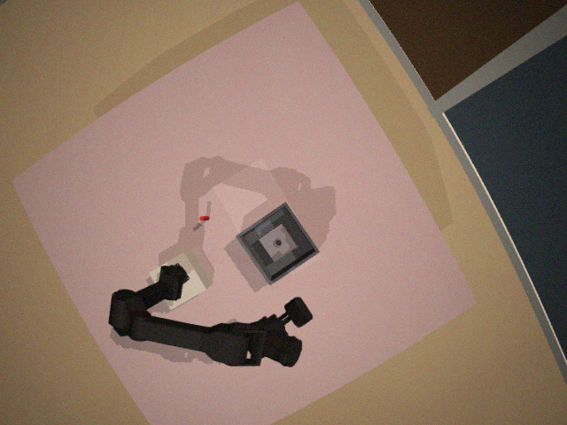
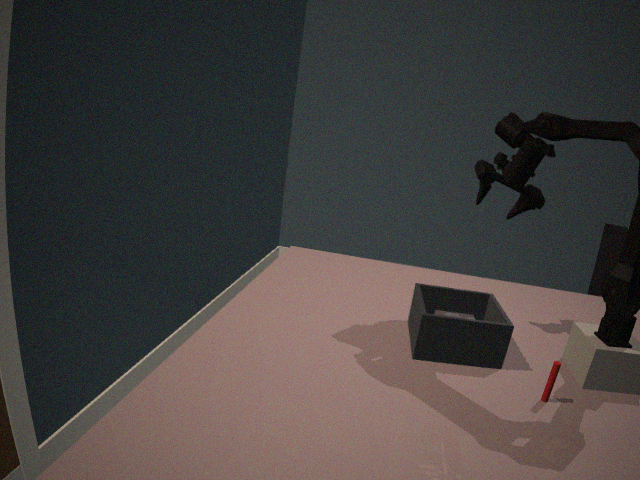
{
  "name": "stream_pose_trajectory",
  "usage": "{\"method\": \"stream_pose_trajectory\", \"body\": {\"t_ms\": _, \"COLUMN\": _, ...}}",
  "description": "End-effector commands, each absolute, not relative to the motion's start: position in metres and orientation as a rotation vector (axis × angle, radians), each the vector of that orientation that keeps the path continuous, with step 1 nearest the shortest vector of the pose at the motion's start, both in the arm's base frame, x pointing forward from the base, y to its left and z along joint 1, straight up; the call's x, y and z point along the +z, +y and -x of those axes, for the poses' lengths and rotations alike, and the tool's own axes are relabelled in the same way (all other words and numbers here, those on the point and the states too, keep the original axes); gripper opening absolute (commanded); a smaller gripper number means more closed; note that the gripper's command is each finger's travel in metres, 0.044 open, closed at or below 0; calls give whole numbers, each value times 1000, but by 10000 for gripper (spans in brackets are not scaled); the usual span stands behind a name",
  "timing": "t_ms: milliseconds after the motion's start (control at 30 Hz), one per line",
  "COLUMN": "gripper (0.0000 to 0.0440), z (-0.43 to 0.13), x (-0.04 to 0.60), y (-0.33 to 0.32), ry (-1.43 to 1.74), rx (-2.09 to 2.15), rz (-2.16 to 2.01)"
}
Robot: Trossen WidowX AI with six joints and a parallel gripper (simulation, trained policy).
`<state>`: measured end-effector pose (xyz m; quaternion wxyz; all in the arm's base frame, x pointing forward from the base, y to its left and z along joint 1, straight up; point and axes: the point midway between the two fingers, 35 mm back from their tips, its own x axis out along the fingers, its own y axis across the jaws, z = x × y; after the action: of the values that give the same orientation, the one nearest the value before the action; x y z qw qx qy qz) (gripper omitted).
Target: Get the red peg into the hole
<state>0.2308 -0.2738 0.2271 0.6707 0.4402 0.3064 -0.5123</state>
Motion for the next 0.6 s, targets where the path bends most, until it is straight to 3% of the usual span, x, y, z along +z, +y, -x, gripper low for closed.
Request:
{"method": "stream_pose_trajectory", "body": {"t_ms": 0, "gripper": 440, "z": -245, "x": 213, "y": -246, "ry": 791, "rx": -1122, "rz": -970}}
{"method": "stream_pose_trajectory", "body": {"t_ms": 567, "gripper": 440, "z": -278, "x": 173, "y": -101, "ry": 1182, "rx": -948, "rz": -789}}
